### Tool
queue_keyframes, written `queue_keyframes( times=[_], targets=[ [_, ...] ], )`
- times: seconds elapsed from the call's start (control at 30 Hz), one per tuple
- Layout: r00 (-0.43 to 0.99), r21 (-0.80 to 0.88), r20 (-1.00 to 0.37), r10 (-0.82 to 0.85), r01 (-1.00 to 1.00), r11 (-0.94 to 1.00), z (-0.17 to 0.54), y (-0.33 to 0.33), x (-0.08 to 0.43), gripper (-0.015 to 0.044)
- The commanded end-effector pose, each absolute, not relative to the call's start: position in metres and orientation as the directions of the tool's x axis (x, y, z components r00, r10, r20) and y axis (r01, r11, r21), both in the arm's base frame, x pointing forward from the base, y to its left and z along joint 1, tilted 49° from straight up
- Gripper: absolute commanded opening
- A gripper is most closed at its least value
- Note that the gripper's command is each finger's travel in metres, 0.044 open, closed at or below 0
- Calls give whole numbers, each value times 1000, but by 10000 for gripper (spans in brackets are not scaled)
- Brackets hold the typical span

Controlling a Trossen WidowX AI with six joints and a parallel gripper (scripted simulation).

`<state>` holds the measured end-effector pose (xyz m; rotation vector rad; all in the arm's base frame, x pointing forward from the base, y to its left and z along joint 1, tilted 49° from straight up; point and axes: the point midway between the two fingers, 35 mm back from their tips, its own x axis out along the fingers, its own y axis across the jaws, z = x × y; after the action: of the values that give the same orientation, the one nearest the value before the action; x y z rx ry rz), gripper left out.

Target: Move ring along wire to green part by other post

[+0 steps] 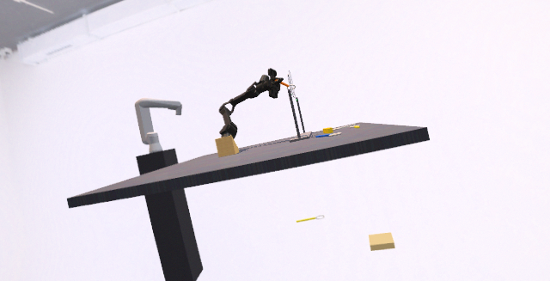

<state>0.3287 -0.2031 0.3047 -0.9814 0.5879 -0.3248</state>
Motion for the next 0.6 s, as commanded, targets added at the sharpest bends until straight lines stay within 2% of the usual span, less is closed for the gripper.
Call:
queue_keyframes(
  times=[0.0, 0.57],
  targets=[
    [797, -855, -312, -517, 1, 518, 311, -206, 328, -150],
    [812, -728, -384, -440, 27, 685, 304, -201, 329, -150]
  ],
)
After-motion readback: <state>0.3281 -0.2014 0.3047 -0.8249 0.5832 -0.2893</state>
